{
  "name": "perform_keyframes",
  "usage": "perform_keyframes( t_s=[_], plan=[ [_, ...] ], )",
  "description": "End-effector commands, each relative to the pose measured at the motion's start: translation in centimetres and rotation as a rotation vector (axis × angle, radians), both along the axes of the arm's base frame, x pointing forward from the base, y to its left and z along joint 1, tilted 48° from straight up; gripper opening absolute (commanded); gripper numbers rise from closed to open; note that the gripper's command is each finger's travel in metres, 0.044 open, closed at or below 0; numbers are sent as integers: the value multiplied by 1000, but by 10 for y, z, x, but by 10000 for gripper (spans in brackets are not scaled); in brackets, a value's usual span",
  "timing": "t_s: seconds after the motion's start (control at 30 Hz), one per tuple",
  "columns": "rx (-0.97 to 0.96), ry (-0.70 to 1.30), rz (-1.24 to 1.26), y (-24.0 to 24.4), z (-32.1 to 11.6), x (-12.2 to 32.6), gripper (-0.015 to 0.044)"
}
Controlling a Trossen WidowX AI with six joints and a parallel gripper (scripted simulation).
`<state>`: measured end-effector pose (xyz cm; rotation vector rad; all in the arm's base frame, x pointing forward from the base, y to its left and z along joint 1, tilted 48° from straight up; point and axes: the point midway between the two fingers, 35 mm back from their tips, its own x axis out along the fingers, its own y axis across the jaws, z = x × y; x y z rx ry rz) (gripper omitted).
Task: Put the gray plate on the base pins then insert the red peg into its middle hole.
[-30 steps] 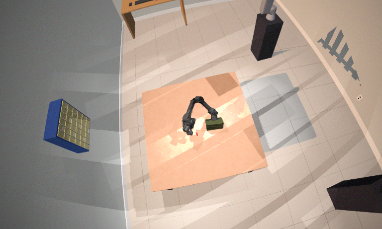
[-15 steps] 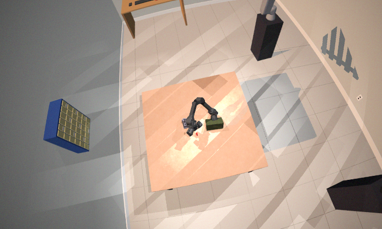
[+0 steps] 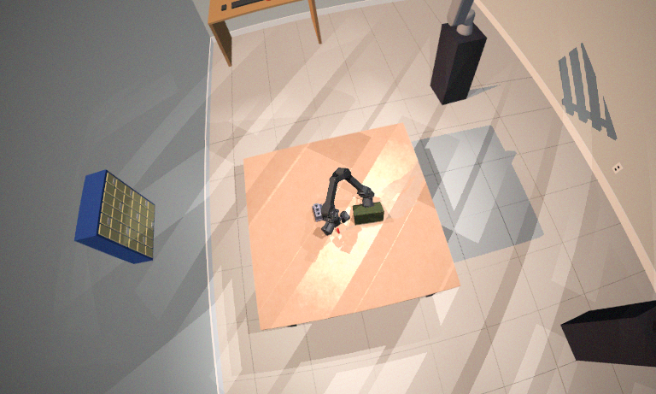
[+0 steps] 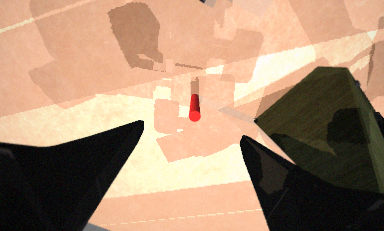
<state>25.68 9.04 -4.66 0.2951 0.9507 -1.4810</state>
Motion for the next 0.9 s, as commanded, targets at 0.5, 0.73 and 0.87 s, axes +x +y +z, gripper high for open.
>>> perform_keyframes(
  t_s=[0.5,0.73,0.87],
  plan=[
    [0,-3,7,-23,-22,-6,440],
    [0,-3,7,-31,-30,-7,440],
    [-1,-3,7,-36,-35,-9,440]
  ],
)
